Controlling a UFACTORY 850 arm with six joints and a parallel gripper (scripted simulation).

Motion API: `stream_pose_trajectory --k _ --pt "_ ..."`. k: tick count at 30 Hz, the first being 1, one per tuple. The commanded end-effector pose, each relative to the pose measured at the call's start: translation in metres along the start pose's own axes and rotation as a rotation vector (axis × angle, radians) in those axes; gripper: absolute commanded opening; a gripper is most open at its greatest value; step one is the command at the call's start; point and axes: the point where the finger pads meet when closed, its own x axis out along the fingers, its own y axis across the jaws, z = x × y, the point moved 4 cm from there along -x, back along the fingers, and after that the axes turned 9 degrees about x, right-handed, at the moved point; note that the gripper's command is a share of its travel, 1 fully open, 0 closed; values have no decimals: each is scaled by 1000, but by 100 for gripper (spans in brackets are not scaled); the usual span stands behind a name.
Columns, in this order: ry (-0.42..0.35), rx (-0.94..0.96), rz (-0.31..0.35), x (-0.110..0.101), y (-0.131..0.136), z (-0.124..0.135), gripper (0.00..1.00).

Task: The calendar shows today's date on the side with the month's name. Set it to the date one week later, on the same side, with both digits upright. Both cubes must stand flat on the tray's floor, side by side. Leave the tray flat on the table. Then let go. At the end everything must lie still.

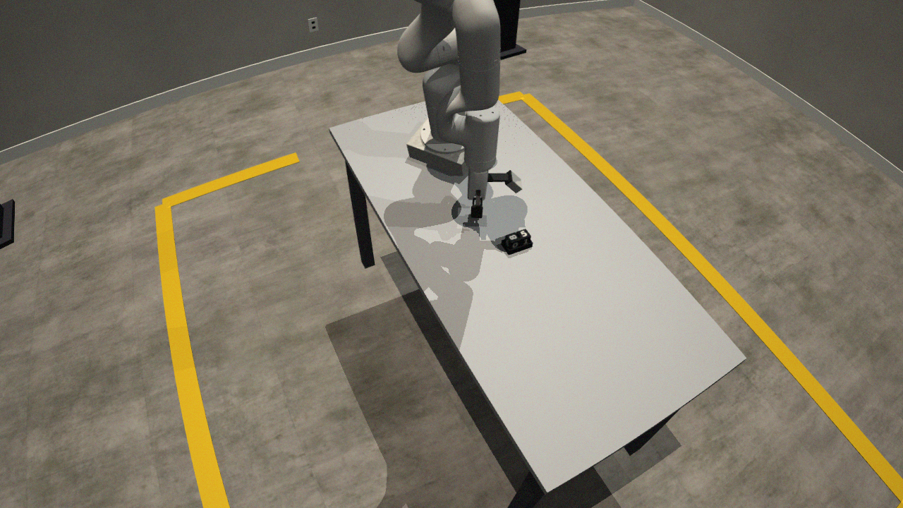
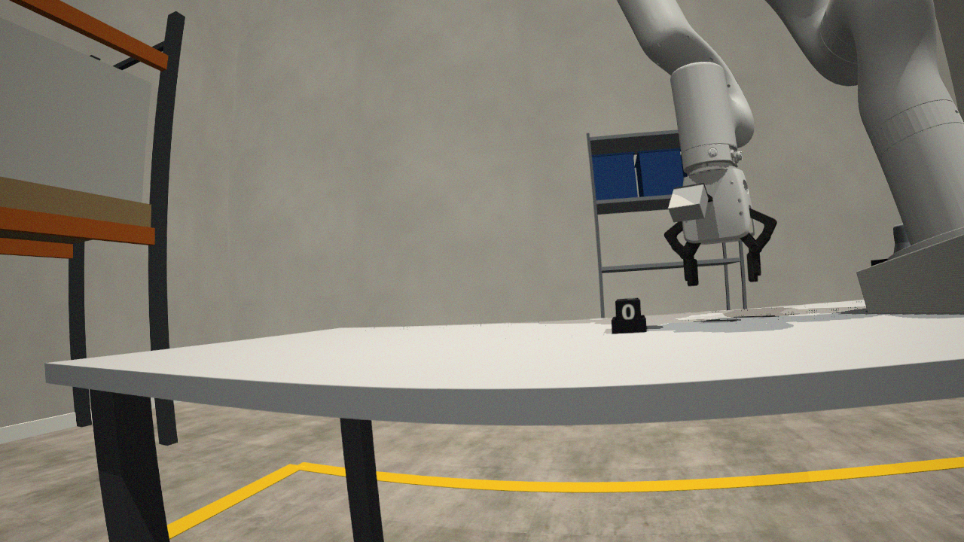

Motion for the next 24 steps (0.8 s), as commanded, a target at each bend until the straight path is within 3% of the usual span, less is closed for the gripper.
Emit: stream_pose_trajectory --k 1,7,11,18,24 --pt "-5 0 -1 -6 0 0 100" --pt "-5 67 -1 -6 0 -4 100" --pt "-5 87 0 -6 -6 -26 100" --pt "-5 159 0 -6 -8 -32 100" --pt "-5 174 0 -5 -13 -54 100"
